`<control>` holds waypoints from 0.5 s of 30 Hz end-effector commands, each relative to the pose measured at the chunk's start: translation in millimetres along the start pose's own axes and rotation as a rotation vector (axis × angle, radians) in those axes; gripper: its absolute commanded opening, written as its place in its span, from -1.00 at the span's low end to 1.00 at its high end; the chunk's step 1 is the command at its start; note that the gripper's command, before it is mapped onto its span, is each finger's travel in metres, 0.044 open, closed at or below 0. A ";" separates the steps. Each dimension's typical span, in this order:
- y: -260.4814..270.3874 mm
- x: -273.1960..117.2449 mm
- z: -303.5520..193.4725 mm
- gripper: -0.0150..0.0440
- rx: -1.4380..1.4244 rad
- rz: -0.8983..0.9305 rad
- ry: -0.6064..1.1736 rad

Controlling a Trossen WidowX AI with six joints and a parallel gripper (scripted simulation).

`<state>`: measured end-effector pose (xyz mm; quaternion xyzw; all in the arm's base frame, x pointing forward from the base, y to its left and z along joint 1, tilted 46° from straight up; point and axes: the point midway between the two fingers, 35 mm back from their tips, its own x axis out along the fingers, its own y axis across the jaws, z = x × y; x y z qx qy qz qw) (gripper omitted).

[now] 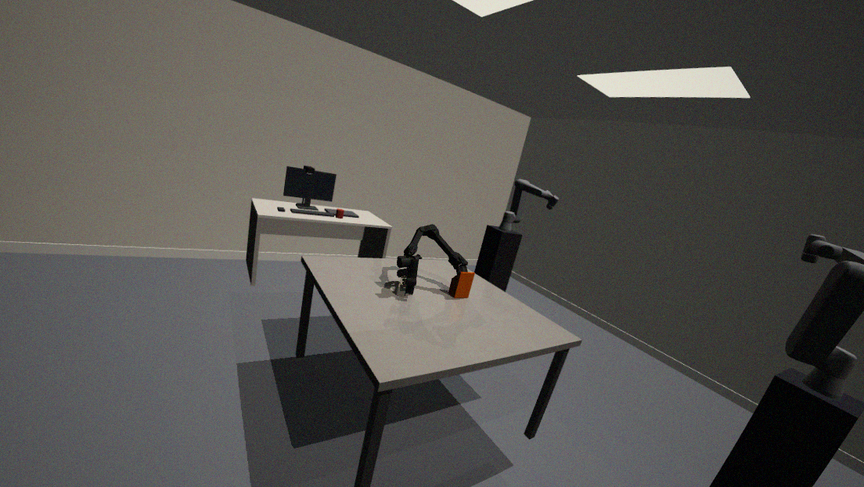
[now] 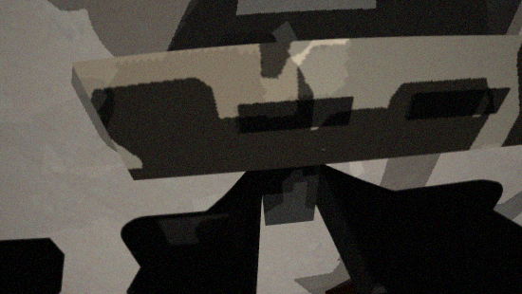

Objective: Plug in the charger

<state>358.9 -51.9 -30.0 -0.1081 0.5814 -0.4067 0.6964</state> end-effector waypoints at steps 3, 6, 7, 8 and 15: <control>0.0 -2.5 5.1 -0.49 0.013 0.002 -0.013; 0.0 -2.9 5.3 -0.49 0.013 0.002 -0.013; 0.0 -3.0 5.3 -0.49 0.013 0.002 -0.013; 0.0 -3.1 5.4 -0.49 0.013 0.002 -0.013; -0.1 -3.8 6.0 -0.49 0.013 0.002 -0.013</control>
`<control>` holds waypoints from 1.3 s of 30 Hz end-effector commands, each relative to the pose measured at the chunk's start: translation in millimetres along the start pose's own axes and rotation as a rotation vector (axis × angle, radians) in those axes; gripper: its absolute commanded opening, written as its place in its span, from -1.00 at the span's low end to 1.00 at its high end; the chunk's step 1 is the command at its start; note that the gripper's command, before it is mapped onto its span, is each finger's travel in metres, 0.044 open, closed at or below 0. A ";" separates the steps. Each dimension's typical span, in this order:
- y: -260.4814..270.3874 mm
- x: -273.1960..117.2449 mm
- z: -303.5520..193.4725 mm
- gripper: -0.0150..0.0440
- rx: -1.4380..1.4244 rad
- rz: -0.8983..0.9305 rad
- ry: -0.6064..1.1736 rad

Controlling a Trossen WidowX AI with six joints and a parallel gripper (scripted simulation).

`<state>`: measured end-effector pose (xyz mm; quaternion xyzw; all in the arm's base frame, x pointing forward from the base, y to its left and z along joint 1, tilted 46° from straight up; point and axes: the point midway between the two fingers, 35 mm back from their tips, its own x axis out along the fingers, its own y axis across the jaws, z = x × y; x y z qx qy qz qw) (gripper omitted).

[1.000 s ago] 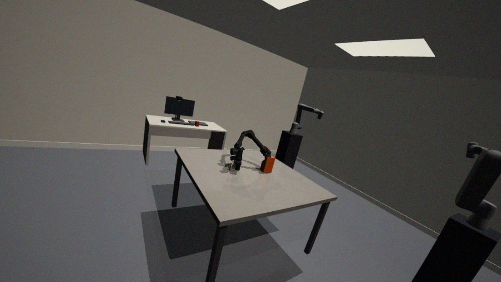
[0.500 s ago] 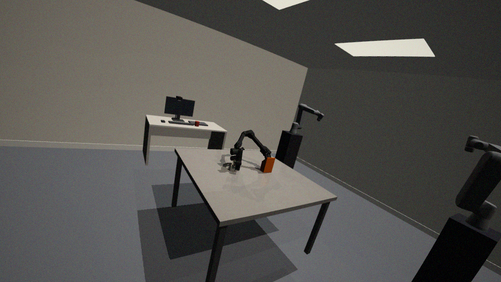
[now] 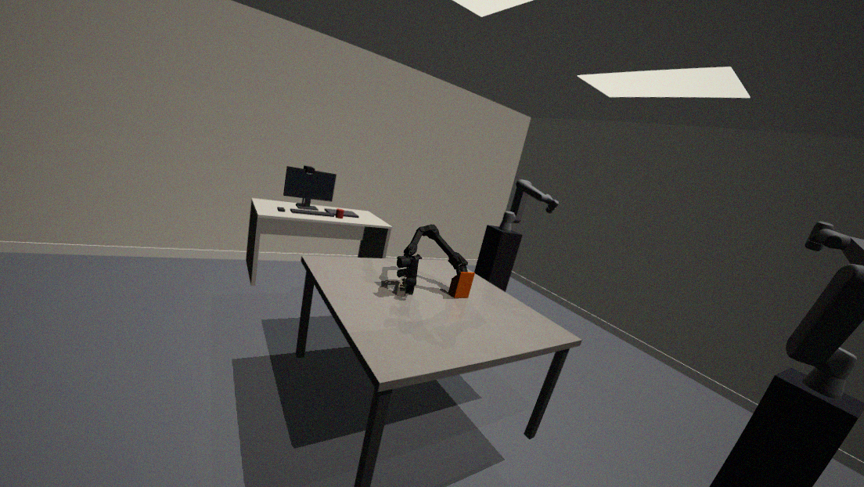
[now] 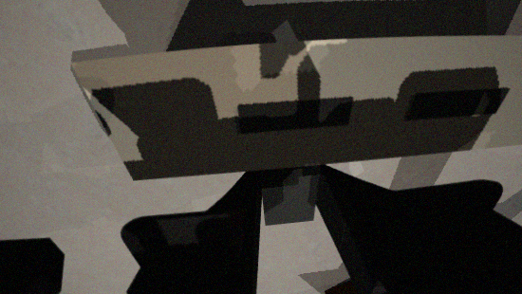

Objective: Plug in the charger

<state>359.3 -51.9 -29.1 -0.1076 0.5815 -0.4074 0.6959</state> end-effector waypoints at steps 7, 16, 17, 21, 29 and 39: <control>0.1 -3.2 6.2 -0.49 0.011 0.003 -0.015; 0.0 -2.2 6.8 -0.49 0.012 0.003 -0.015; 0.0 -2.1 6.9 -0.49 0.012 0.003 -0.015; 0.0 -1.6 7.0 -0.49 0.012 0.003 -0.015; 0.0 -0.5 7.2 -0.49 0.012 0.003 -0.015; 0.0 0.8 7.5 -0.49 0.012 0.002 -0.015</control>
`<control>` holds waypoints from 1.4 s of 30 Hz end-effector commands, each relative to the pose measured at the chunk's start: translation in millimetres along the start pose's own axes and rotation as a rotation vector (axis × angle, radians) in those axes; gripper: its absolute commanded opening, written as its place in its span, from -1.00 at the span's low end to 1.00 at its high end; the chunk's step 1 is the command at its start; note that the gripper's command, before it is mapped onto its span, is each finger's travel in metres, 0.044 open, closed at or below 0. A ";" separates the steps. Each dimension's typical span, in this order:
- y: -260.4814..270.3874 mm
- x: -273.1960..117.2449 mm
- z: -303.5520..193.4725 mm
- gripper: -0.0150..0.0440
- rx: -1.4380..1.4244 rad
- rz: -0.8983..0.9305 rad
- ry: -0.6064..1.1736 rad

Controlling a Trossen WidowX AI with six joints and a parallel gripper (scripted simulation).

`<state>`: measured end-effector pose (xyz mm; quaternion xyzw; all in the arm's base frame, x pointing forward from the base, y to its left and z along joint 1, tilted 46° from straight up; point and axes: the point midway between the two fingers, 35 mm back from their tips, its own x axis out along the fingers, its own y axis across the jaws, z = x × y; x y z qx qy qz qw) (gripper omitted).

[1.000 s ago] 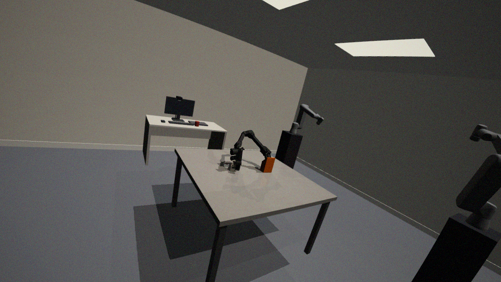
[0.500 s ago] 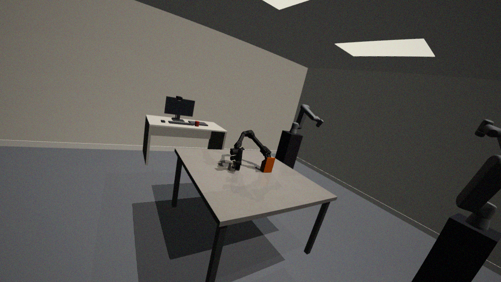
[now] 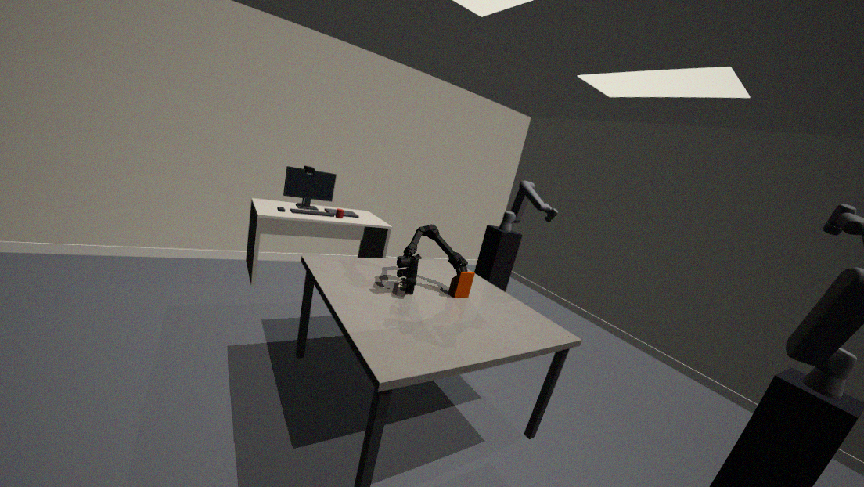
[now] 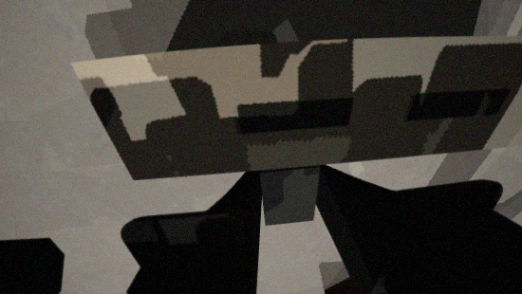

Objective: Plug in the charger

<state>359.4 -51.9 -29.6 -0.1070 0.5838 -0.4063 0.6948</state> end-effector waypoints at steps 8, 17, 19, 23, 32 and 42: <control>0.1 0.1 0.0 -0.49 0.000 0.000 0.000; 0.1 0.1 0.0 -0.14 0.000 0.000 0.000; 0.1 0.1 0.0 0.04 0.000 0.000 0.000; 0.1 0.1 0.0 0.40 0.000 0.000 0.000; 0.1 0.2 -0.4 1.00 0.000 0.000 0.000; 0.2 0.5 -3.5 1.00 0.003 0.000 -0.005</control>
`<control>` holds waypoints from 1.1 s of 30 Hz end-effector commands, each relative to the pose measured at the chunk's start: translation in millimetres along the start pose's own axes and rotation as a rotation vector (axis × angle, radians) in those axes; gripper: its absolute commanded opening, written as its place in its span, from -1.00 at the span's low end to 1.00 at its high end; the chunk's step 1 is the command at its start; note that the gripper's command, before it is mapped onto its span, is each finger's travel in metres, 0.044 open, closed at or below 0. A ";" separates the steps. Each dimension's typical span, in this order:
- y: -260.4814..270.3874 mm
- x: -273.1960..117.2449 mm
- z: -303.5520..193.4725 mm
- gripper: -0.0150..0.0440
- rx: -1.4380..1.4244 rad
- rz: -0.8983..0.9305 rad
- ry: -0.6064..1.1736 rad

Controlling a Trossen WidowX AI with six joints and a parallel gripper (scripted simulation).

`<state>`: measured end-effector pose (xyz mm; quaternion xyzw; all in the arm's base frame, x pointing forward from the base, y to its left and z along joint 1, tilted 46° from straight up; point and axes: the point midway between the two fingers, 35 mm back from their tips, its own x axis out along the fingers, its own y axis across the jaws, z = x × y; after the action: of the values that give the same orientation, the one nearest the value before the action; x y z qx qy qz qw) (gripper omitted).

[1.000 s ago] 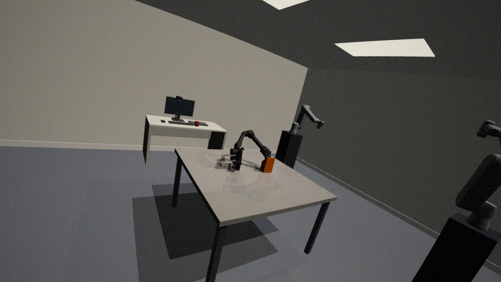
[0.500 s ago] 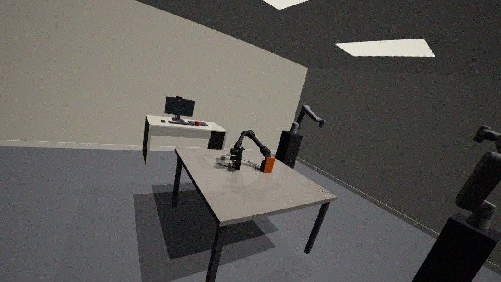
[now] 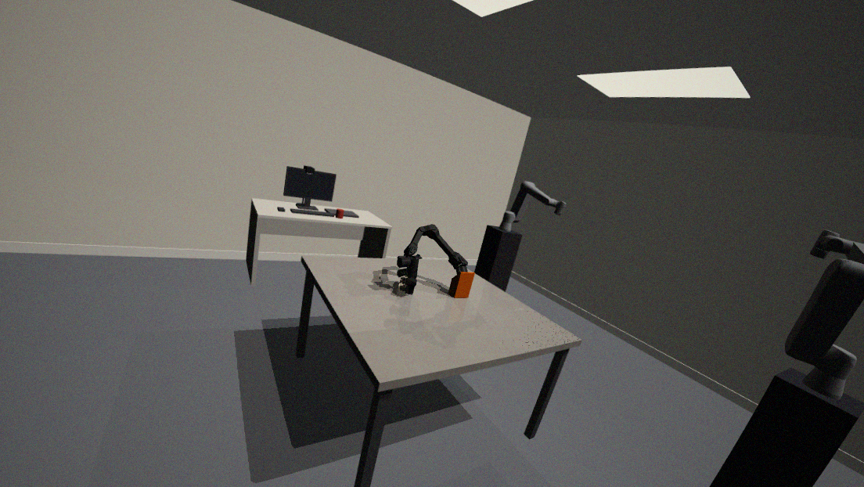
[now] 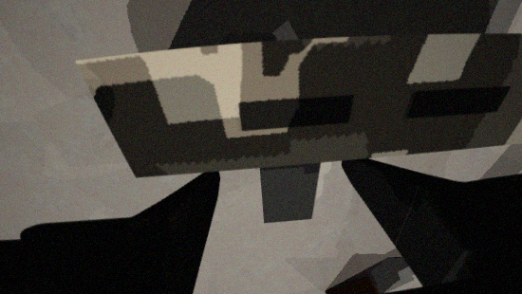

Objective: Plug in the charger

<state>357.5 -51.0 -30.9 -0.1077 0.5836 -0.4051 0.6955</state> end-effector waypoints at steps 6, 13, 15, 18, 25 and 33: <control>-0.3 0.3 -3.2 1.00 0.008 -0.001 -0.006; -0.2 0.6 -5.5 1.00 0.010 -0.001 -0.010; -0.2 0.6 -6.2 1.00 0.011 -0.001 -0.011; -0.2 0.7 -7.2 1.00 0.012 -0.001 -0.012; -0.2 1.0 -9.6 1.00 0.015 -0.001 -0.016; 0.8 1.5 -16.6 1.00 0.015 0.000 -0.016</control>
<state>346.5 -47.2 -36.0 -0.1061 0.5763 -0.4072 0.7006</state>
